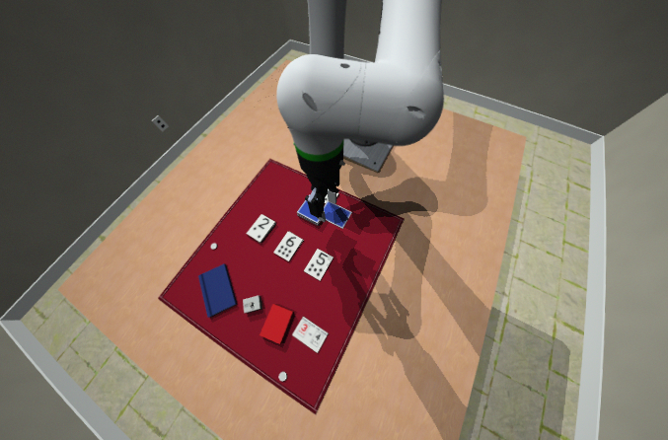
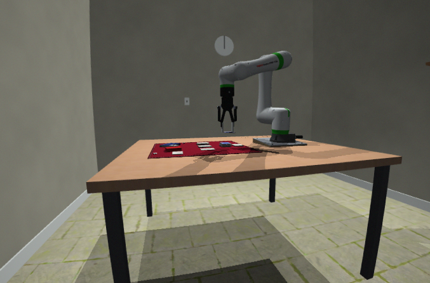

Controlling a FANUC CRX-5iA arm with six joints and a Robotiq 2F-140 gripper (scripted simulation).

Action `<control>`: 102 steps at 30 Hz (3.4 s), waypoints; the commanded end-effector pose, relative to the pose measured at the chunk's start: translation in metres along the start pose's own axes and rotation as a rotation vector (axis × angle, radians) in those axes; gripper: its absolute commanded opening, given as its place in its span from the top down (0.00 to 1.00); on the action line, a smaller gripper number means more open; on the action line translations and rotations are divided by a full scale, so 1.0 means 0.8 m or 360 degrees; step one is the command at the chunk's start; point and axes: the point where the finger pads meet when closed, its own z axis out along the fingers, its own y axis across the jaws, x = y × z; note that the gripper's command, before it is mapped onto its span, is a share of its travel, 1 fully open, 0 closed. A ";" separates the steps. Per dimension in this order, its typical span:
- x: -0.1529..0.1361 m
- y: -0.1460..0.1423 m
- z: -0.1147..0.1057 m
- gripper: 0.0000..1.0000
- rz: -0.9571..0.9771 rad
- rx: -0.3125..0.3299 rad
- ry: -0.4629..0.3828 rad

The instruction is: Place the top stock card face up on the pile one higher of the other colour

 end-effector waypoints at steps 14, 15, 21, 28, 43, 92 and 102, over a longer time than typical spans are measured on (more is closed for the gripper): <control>0.003 0.000 0.000 0.60 0.0000 0.0001 -0.0128; 0.004 0.000 0.000 0.60 0.0000 0.0000 -0.0147; 0.007 0.000 0.001 0.60 0.0000 0.0001 -0.0274; 0.012 0.000 0.002 0.60 0.0000 0.0002 -0.0494; 0.028 0.000 0.011 0.60 0.0000 0.0000 -0.1211; 0.041 0.000 0.038 0.60 0.0000 0.0000 -0.2412; 0.041 0.000 0.038 0.60 0.0000 0.0000 -0.2412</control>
